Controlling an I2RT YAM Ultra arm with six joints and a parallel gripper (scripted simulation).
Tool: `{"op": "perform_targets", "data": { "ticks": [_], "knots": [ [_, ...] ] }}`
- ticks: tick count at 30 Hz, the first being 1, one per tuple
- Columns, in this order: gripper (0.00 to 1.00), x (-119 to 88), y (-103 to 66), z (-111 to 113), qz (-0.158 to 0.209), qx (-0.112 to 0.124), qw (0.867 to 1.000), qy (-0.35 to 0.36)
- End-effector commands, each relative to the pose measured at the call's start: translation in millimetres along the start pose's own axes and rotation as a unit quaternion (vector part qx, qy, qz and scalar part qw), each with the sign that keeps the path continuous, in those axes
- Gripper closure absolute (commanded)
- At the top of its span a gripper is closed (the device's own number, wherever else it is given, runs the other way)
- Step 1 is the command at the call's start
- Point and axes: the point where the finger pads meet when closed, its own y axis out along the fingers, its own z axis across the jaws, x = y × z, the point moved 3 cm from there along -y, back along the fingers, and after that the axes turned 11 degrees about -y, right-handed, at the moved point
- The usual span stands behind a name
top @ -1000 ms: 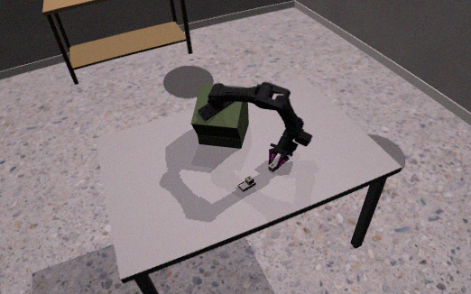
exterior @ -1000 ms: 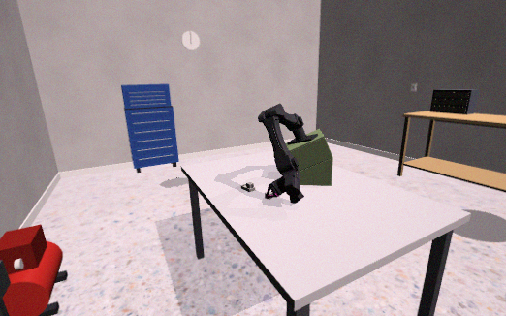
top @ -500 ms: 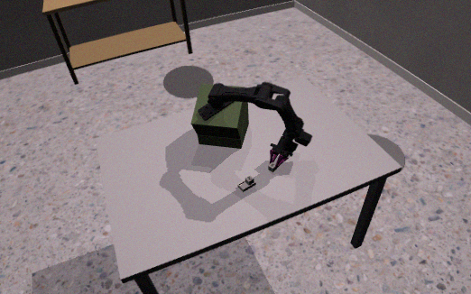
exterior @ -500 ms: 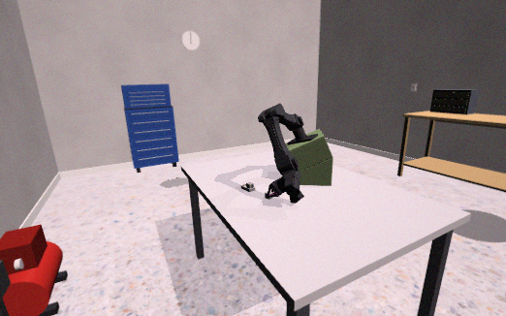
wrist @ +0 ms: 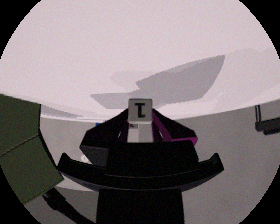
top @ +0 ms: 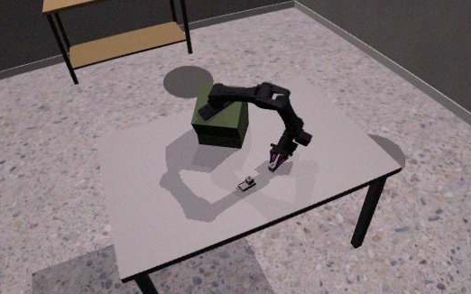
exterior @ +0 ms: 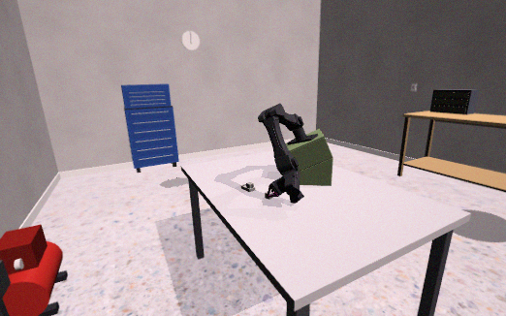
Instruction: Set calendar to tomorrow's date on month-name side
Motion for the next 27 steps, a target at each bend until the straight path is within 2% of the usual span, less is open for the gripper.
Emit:
{"op": "perform_targets", "data": {
  "ticks": [1,18,27],
  "knots": [
    [0.74,-1.9,-2.6,-3.1,0.000,-0.004,1.000,0.003],
    [0.74,-2.8,-3.5,-2.9,0.000,-0.004,1.000,0.003],
    [0.74,-20.3,-21.4,0.7,0.000,-0.004,1.000,0.003]
  ]
}}
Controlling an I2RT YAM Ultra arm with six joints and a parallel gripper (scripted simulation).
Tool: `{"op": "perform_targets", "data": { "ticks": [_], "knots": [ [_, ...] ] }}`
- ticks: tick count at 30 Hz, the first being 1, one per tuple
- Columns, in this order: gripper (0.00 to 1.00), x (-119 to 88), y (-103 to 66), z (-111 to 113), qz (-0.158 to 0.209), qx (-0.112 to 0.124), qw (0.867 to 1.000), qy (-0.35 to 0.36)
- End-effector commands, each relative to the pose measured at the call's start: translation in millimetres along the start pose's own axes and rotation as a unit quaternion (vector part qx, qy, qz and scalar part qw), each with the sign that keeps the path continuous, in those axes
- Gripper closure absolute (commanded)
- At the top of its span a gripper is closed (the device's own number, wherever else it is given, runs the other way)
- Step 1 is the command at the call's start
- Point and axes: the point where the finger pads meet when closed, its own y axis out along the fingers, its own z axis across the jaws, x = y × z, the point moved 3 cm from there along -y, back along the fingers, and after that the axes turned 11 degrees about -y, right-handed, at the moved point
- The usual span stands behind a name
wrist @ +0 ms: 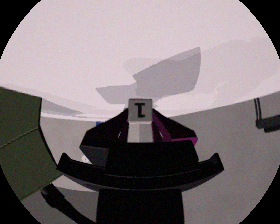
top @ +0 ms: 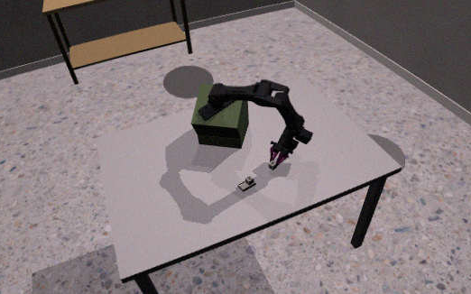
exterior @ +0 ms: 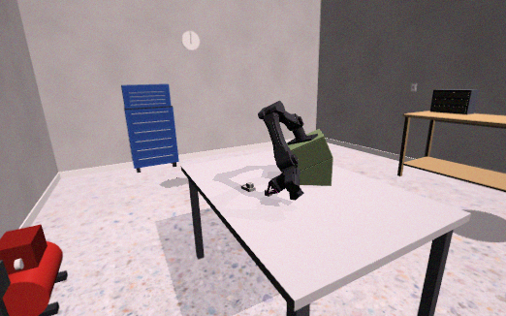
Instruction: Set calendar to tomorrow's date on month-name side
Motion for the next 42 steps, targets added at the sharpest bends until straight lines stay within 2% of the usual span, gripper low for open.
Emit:
{"op": "perform_targets", "data": {
  "ticks": [1,14,29,32,37,39,42],
  "knots": [
    [0.74,-11.3,-13.7,1.0,0.002,-0.004,1.000,-0.001],
    [0.74,-36.6,-39.8,6.0,0.002,-0.004,1.000,-0.001],
    [0.74,-38.4,-41.4,6.5,0.000,-0.003,1.000,-0.001],
    [0.74,-40.0,-40.5,7.6,-0.021,-0.002,1.000,0.000],
    [0.74,-45.2,-39.4,8.9,-0.092,-0.014,0.996,0.000],
    [0.74,-45.2,-39.4,8.9,-0.092,-0.014,0.996,0.000],
    [0.74,-47.7,-39.8,8.3,-0.120,-0.025,0.992,-0.001]
  ]
}}
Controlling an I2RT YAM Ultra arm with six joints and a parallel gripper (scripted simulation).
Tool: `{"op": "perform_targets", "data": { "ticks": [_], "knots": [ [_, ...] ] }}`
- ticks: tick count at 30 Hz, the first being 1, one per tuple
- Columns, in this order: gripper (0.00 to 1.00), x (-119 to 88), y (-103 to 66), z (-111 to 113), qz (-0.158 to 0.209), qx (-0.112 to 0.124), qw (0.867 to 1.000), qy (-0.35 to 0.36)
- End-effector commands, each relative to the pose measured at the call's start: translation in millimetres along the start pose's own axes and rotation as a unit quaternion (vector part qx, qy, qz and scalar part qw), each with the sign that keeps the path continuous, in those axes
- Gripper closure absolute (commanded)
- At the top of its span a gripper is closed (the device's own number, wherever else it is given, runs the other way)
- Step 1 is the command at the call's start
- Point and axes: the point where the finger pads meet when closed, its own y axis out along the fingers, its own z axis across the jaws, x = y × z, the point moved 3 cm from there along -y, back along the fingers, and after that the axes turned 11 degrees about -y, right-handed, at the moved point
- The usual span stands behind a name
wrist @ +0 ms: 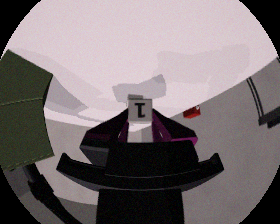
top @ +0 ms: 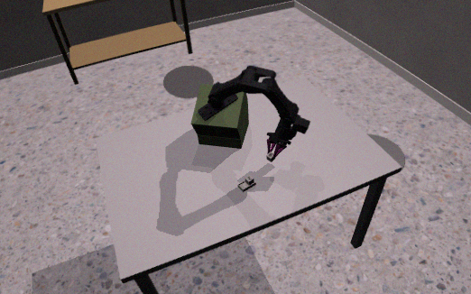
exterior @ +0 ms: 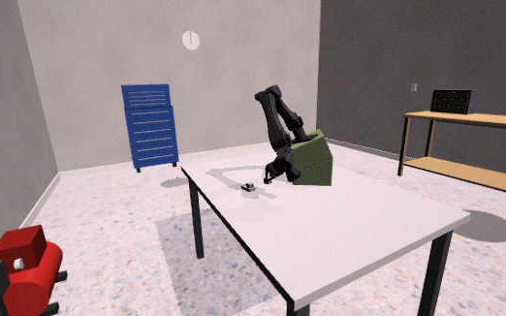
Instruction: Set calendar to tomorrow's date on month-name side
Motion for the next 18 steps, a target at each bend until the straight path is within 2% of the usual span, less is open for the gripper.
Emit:
{"op": "perform_targets", "data": {
  "ticks": [1,6,12,14,18],
  "knots": [
    [0.74,6.0,-2.8,-6.6,-0.036,-0.020,0.999,-0.008],
    [0.74,5.2,-2.5,-6.4,-0.045,-0.021,0.999,-0.008],
    [0.74,-0.7,-0.2,-4.8,-0.127,-0.031,0.991,-0.009],
    [0.74,-0.7,-0.2,-4.8,-0.127,-0.031,0.991,-0.009],
    [0.74,-4.0,-0.5,-5.1,-0.163,-0.044,0.986,-0.010]
  ]
}}
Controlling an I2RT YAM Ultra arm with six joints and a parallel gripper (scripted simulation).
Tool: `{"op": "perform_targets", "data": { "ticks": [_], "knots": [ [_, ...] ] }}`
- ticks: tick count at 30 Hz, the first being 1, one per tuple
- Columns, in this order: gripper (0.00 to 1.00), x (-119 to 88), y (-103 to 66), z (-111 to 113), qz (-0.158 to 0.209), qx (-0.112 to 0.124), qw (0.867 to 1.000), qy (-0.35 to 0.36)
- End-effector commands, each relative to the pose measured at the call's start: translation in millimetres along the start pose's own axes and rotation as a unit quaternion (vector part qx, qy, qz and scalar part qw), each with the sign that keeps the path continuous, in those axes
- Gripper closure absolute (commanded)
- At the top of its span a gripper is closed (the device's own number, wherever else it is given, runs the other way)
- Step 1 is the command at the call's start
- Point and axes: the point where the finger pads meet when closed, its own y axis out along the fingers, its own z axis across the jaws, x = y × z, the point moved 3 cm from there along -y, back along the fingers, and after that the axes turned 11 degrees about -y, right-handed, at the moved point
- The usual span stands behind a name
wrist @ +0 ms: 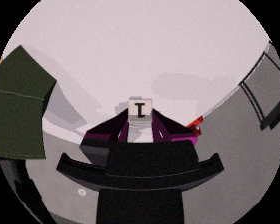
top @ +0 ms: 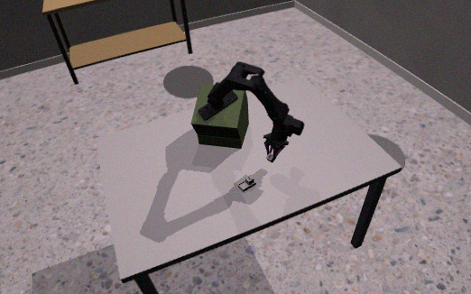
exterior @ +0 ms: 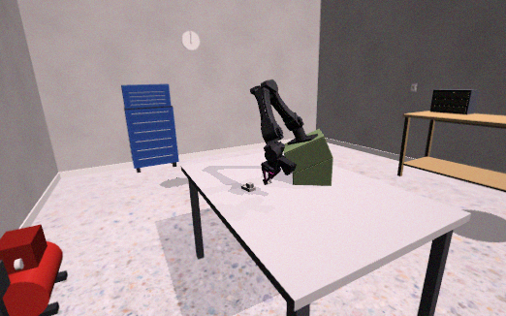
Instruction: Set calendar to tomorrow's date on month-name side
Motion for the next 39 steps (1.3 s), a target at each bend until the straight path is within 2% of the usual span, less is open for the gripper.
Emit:
{"op": "perform_targets", "data": {
  "ticks": [1,6,11,13,17,22,28,30,34,39],
  "knots": [
    [0.74,6.9,-3.4,-4.9,-0.036,-0.017,0.999,-0.014],
    [0.74,5.7,-2.6,-4.4,-0.053,-0.018,0.998,-0.014],
    [0.74,0.3,-0.7,-3.3,-0.125,-0.028,0.992,-0.014],
    [0.74,0.3,-0.7,-3.3,-0.125,-0.028,0.992,-0.014],
    [0.74,-3.1,-1.1,-3.4,-0.162,-0.040,0.986,-0.015],
    [0.74,-3.7,-0.6,-3.2,-0.172,-0.041,0.984,-0.015],
    [0.74,-8.9,3.2,-2.0,-0.251,-0.052,0.967,-0.017],
    [0.74,-8.9,3.2,-2.0,-0.251,-0.052,0.967,-0.017],
    [0.74,-12.4,3.6,-1.9,-0.287,-0.062,0.956,-0.016],
    [0.74,-12.8,4.2,-1.7,-0.296,-0.063,0.953,-0.017]
  ]
}}
